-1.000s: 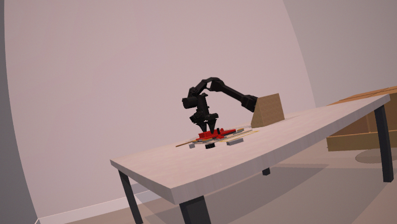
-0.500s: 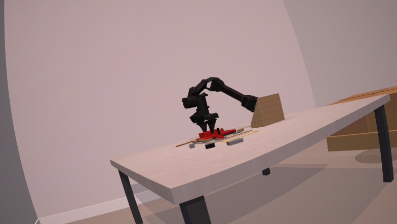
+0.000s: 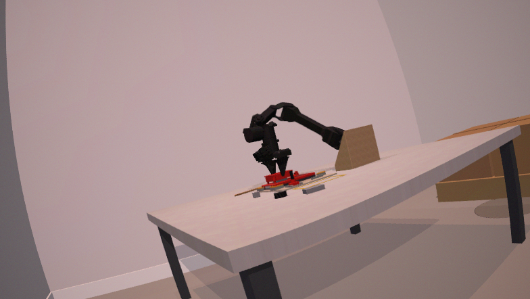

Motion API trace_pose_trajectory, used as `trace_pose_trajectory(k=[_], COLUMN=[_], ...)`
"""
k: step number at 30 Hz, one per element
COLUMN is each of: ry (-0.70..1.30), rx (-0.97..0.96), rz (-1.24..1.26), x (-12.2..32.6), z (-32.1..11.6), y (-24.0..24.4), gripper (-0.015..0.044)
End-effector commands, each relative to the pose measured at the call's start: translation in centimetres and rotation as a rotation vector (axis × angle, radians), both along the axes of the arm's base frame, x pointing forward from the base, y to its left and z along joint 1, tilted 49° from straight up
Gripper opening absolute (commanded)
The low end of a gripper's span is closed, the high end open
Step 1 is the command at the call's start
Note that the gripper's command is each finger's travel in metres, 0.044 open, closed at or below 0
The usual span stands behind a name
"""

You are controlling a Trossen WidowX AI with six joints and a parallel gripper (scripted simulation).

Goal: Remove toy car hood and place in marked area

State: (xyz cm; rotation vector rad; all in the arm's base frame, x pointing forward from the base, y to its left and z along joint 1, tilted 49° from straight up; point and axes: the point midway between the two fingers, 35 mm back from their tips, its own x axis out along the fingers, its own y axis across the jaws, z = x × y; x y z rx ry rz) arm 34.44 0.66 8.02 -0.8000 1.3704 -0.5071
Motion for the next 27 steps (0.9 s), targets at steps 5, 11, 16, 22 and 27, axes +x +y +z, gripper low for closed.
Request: trace_pose_trajectory(k=[5,11,16,22,27], ry=[-0.006,-0.006,-0.006,-0.005,-0.005], rx=[0.006,0.006,0.006,0.006,0.008], rz=[-0.002,-0.002,-0.002,-0.002,-0.002], x=[0.0,0.0,-0.1,-0.2,-0.3], z=[0.4,0.7,0.9,1.2,2.1], y=[0.5,0.8,1.1,1.4,2.5], gripper=[0.0000,0.0000,0.0000,0.0000,0.0000])
